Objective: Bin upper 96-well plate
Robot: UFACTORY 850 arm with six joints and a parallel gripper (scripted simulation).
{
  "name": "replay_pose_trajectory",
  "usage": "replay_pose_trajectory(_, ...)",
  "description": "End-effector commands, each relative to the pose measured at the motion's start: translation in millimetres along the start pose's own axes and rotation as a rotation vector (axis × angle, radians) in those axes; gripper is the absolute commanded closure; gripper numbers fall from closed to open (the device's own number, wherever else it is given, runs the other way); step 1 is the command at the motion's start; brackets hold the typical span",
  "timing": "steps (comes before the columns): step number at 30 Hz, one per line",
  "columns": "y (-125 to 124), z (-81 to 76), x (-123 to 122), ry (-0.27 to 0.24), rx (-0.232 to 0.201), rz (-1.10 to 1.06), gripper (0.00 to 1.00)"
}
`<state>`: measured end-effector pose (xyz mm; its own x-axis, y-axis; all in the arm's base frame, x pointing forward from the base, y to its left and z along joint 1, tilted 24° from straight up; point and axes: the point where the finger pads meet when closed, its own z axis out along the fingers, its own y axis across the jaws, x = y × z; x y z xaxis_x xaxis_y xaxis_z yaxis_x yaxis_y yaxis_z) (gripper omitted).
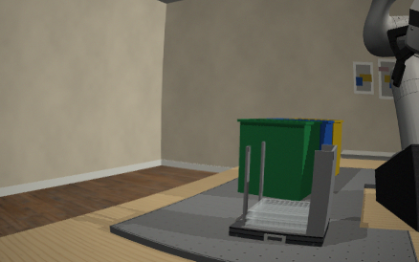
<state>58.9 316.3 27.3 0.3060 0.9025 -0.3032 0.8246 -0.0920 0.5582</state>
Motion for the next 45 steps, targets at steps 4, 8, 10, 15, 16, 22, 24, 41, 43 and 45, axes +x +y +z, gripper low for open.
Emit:
replay_pose_trajectory(4, 28, 5.0, 19, -0.034, 0.072, 0.222, 0.00)
replay_pose_trajectory(8, 38, 7.3, 24, -0.046, 0.091, 0.292, 0.00)
replay_pose_trajectory(10, 38, 7.3, 24, -0.046, 0.091, 0.292, 0.00)
replay_pose_trajectory(15, 58, 12.2, 33, -0.071, 0.128, 0.426, 0.00)
replay_pose_trajectory(16, 62, 13.5, 35, -0.077, 0.136, 0.457, 0.00)
replay_pose_trajectory(22, 84, 19.5, 43, -0.103, 0.170, 0.592, 0.00)
replay_pose_trajectory(24, 93, 22.3, 45, -0.116, 0.185, 0.656, 0.00)
replay_pose_trajectory(41, 155, 43.0, 57, -0.194, 0.259, 1.025, 0.00)
replay_pose_trajectory(43, 160, 44.6, 58, -0.200, 0.264, 1.057, 0.00)
replay_pose_trajectory(45, 165, 46.3, 59, -0.202, 0.266, 1.066, 0.00)
